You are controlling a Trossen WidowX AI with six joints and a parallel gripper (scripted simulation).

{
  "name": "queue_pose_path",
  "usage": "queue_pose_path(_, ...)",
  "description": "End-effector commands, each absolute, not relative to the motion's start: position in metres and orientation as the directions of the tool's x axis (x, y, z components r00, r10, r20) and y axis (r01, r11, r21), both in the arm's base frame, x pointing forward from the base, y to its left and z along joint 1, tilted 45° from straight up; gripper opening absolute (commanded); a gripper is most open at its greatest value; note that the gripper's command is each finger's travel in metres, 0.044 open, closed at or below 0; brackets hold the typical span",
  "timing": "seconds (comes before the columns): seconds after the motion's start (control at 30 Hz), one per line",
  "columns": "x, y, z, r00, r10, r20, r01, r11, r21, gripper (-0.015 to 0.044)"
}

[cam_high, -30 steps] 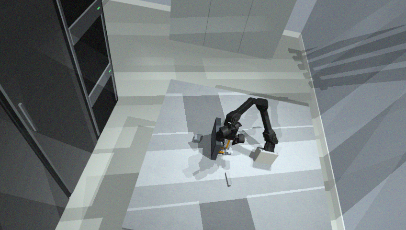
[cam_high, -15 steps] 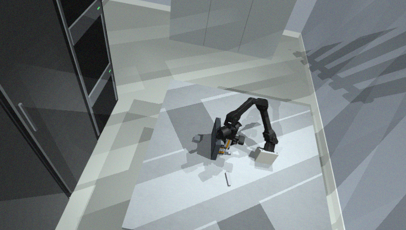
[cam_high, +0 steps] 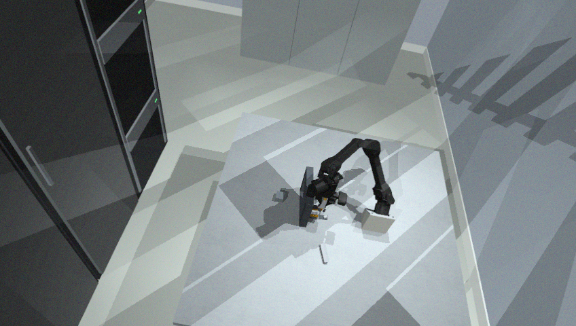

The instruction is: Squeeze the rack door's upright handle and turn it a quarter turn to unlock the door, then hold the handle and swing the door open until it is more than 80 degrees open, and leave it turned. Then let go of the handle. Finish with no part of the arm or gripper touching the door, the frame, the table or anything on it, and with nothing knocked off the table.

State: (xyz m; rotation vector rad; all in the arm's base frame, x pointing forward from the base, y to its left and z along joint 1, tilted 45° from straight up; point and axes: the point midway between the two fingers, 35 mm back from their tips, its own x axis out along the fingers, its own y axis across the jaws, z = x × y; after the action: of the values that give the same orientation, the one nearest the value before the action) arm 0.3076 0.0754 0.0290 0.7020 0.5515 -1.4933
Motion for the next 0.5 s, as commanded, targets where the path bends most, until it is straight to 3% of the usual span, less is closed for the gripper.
queue_pose_path(0.0, 0.307, 0.075, 0.029, 0.023, -0.700, -0.714, 0.996, -0.049, 0.081, 0.0015)
queue_pose_path(0.47, 0.296, 0.070, 0.033, 0.023, -0.700, -0.714, 0.984, 0.144, -0.110, 0.0015)
